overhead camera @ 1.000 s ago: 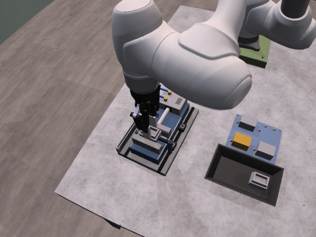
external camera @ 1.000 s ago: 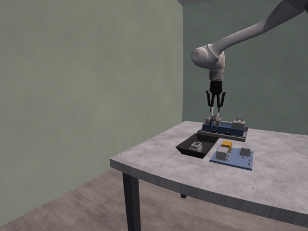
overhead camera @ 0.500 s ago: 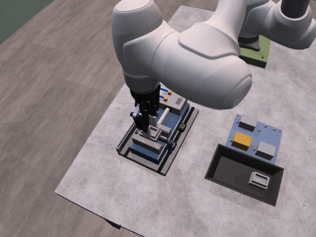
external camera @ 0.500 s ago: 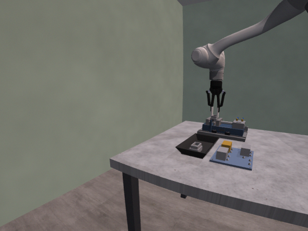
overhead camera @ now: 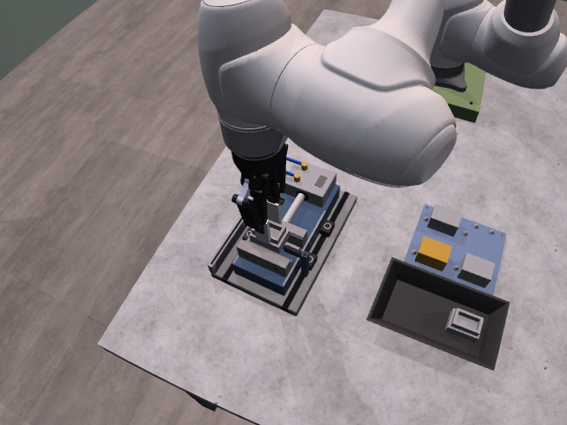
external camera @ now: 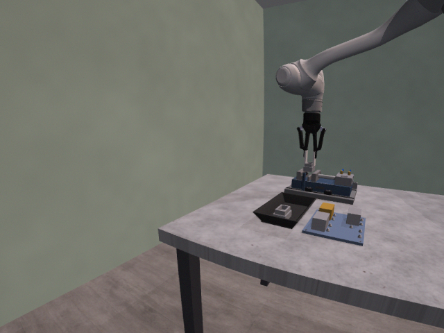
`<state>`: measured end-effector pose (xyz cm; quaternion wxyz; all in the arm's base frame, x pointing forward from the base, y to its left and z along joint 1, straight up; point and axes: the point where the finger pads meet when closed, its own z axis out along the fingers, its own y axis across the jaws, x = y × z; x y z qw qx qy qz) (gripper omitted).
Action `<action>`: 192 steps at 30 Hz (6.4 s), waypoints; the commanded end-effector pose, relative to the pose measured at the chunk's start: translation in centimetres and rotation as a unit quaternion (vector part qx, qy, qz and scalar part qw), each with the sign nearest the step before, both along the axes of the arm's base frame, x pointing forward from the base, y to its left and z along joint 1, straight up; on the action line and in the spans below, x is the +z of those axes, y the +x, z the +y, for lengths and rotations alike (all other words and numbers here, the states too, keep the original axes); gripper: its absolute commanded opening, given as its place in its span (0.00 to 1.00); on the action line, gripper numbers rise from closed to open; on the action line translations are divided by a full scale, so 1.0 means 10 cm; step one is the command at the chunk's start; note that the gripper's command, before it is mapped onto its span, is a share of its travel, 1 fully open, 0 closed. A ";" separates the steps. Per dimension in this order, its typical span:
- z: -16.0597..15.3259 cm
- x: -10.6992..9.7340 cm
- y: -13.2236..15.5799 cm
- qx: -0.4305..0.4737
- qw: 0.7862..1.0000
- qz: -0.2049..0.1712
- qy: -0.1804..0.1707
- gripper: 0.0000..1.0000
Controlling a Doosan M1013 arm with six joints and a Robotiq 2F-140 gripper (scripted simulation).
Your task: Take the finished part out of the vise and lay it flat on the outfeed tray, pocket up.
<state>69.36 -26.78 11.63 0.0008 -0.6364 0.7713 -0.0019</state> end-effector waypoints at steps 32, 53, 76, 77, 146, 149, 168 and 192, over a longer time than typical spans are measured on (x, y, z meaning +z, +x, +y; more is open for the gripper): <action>0.08 0.30 0.02 0.000 1.000 0.000 0.000 0.00; 2.22 0.29 0.32 0.007 1.000 0.000 0.000 0.00; 2.81 0.29 0.29 0.009 1.000 0.000 0.000 0.00; 2.81 0.29 0.29 0.009 1.000 0.000 0.000 0.00; 2.81 -0.16 0.30 0.009 1.000 0.000 0.000 0.00; 2.81 -0.20 0.30 0.009 1.000 0.000 0.000 0.00; 2.81 -0.53 0.30 0.009 1.000 0.000 0.000 0.00; 2.81 -0.70 0.30 0.009 1.000 0.000 0.000 0.00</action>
